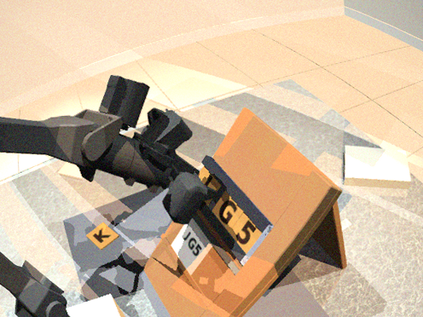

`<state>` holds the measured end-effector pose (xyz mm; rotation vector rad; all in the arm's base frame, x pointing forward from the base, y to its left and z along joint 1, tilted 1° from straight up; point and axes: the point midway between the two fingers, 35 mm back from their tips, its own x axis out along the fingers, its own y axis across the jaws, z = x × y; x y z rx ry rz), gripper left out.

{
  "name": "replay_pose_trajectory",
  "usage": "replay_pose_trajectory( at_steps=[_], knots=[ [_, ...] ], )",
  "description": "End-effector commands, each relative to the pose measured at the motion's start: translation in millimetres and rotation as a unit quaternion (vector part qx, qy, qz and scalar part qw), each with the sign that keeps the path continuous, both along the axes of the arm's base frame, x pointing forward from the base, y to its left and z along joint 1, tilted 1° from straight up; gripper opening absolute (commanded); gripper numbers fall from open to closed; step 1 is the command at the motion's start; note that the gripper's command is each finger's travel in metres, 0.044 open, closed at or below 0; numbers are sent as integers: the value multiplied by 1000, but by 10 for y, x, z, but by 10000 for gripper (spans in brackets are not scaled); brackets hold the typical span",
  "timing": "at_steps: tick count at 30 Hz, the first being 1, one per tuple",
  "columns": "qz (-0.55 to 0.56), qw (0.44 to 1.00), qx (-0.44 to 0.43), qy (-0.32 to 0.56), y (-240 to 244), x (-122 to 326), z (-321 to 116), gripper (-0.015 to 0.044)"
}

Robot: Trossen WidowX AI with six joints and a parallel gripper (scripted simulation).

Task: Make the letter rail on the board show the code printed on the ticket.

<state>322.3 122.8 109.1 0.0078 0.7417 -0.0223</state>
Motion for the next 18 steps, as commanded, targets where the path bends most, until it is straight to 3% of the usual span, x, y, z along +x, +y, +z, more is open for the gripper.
replay_pose_trajectory(
  at_steps=[1,9,18],
  knots=[
    [1,1000,1,-1,-25,3,6,0],
    [1,1000,1,-1,-69,3,8,0],
    [1,1000,0,0,-62,-7,7,236]
  ],
)
